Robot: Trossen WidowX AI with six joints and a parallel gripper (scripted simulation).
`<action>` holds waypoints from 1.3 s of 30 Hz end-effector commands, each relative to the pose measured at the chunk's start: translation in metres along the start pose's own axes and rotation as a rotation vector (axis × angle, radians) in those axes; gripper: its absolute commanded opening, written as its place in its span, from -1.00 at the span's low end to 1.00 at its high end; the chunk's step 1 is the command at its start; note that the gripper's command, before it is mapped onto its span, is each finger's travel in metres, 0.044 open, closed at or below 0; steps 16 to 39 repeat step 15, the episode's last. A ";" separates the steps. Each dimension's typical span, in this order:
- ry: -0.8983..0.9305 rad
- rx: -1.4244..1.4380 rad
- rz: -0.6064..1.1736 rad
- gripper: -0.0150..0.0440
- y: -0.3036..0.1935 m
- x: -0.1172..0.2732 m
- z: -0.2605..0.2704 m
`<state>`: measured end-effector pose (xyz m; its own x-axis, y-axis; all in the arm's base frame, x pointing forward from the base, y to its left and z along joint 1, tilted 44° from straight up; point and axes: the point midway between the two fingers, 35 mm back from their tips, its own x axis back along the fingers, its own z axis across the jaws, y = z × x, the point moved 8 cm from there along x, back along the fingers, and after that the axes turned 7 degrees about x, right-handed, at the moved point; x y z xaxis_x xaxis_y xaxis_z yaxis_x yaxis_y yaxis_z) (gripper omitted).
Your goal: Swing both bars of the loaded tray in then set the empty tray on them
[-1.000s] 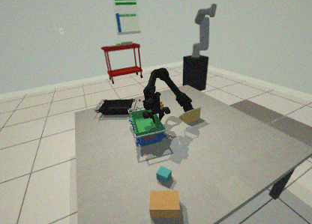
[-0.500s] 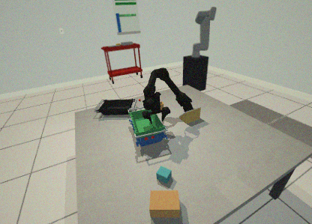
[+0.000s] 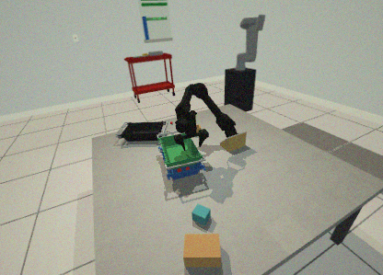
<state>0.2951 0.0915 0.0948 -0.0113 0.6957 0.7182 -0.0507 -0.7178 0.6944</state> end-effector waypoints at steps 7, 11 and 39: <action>0.007 0.021 0.009 1.00 -0.002 0.054 0.002; 0.009 0.031 0.007 1.00 -0.001 0.076 0.000; 0.009 0.040 0.005 1.00 0.000 0.095 -0.003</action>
